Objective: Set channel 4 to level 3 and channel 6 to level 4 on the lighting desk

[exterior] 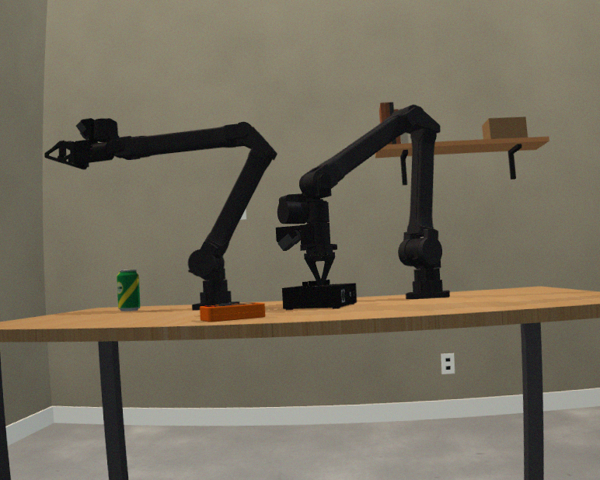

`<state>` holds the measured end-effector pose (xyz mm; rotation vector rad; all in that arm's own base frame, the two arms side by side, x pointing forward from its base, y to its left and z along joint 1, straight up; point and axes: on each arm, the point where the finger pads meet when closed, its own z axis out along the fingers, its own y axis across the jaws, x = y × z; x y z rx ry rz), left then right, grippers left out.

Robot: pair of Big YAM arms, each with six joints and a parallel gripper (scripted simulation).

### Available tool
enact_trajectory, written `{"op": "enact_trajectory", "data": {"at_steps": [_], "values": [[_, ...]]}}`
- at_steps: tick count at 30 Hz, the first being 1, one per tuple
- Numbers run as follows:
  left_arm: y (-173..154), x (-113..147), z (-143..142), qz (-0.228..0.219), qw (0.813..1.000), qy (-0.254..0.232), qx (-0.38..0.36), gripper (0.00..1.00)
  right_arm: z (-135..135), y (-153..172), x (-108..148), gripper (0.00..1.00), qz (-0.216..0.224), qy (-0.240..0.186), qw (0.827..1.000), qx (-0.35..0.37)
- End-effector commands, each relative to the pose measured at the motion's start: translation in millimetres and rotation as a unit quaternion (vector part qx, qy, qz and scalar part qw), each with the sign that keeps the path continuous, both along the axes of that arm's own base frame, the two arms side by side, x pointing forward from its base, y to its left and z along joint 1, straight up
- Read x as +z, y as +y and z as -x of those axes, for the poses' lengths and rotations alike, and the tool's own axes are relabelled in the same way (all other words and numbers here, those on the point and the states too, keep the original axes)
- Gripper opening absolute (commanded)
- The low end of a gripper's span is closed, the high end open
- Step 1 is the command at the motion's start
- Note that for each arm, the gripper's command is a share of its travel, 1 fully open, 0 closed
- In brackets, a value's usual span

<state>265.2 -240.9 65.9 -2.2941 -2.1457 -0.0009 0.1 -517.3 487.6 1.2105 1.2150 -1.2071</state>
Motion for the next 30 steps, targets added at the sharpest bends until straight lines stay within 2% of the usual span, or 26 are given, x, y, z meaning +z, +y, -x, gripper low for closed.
{"op": "enact_trajectory", "data": {"at_steps": [1, 13, 30], "values": [[-6, 6, -8, 0.01, 1.0, -0.01, 0.0, 0.0, 2, -5, 41, 1.0, 0.028, -0.005, 1.0, -0.003], [-23, 16, -15, 0.02, 1.0, -0.02, -0.001, 0.0, 2, -5, 41, 1.0, 0.028, -0.005, 1.0, -0.003], [-31, 16, -14, 0.02, 1.0, -0.019, 0.0, 0.0, 2, -5, 41, 1.0, 0.028, -0.005, 1.0, -0.003]]}}
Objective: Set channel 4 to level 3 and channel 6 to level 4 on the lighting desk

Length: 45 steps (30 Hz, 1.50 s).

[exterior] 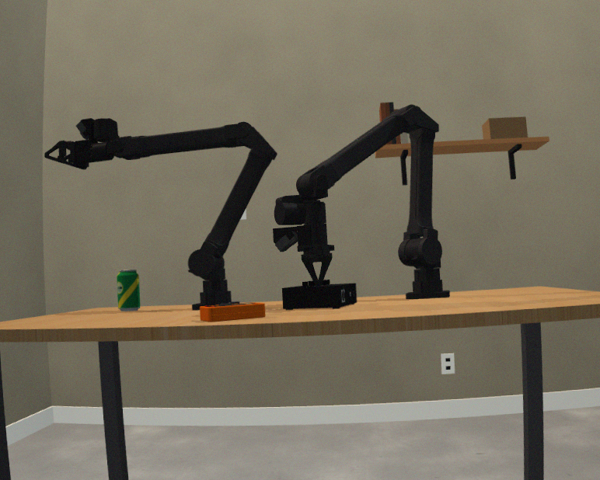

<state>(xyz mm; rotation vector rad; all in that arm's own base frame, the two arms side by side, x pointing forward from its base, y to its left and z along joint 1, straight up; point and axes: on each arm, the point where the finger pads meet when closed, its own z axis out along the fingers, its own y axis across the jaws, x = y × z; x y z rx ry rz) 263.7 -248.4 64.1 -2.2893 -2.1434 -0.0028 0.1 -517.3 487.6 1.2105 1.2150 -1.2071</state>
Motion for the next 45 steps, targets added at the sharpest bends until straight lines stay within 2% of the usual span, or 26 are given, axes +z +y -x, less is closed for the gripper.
{"op": "enact_trajectory", "data": {"at_steps": [1, 45], "values": [[-23.8, 16.4, -14.9, 0.02, 1.0, -0.018, -0.001, 0.0, 2.5, -5.3, 41.0, 1.0, 0.028, -0.005, 1.0, -0.003], [-31.8, 15.8, -14.0, 0.02, 1.0, -0.017, -0.003, 0.0, 2.5, -5.3, 41.0, 1.0, 0.028, -0.005, 1.0, -0.003]]}}
